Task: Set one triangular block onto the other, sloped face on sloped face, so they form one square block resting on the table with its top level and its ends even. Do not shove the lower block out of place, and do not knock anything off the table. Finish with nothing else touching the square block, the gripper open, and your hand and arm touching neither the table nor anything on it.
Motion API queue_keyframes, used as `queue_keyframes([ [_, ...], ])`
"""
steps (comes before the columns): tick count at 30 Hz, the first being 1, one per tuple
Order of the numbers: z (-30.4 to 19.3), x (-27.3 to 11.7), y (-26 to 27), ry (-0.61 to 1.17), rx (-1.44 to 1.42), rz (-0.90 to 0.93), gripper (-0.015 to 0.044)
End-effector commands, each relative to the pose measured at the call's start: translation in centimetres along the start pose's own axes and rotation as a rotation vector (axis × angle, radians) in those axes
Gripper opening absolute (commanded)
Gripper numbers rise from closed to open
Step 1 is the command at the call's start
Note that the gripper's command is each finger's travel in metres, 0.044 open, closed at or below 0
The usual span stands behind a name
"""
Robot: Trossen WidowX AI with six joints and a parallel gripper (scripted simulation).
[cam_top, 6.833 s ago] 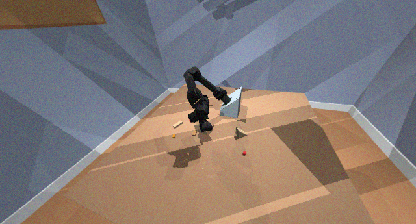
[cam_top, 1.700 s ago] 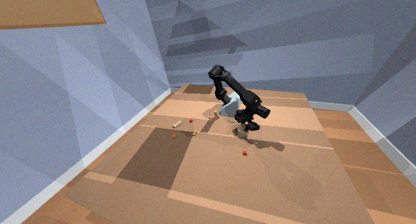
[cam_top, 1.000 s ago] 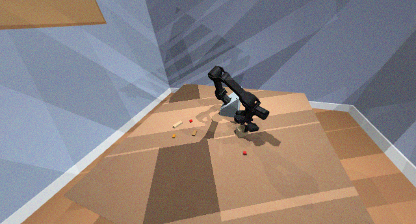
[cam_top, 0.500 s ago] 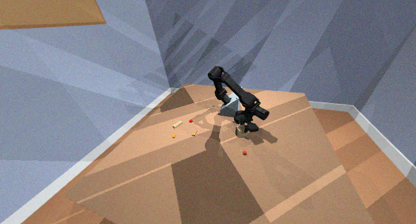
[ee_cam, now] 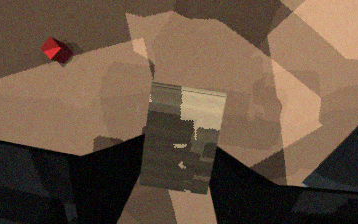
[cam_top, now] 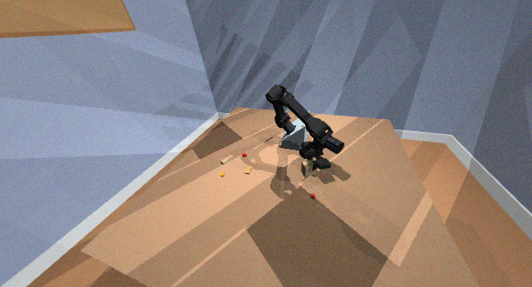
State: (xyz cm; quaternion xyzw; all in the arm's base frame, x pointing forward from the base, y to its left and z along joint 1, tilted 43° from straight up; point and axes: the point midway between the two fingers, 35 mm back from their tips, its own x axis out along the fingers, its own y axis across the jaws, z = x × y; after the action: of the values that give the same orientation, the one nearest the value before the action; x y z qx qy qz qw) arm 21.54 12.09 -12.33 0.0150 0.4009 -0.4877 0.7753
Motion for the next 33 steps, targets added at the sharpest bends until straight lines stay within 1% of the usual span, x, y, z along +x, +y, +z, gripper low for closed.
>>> queue_keyframes([
  [1, 0.0, 0.0, 0.0, 0.000, 0.000, 0.000, 0.0131],
  [13, 0.0, 0.0, 0.0, 0.000, 0.000, 0.000, 0.0440],
  [20, 0.0, -0.3, 0.1, 0.001, 0.000, 0.000, 0.0440],
  [22, -0.1, -2.2, 0.4, 0.004, -0.001, 0.002, 0.0440],
  [27, -0.1, -10.0, 0.2, 0.007, -0.002, 0.002, 0.0440],
  [29, -0.1, -11.1, 0.0, 0.006, -0.002, 0.001, 0.0440],
  [33, -0.2, -10.9, 0.3, 0.002, -0.010, 0.023, 0.0440],
])
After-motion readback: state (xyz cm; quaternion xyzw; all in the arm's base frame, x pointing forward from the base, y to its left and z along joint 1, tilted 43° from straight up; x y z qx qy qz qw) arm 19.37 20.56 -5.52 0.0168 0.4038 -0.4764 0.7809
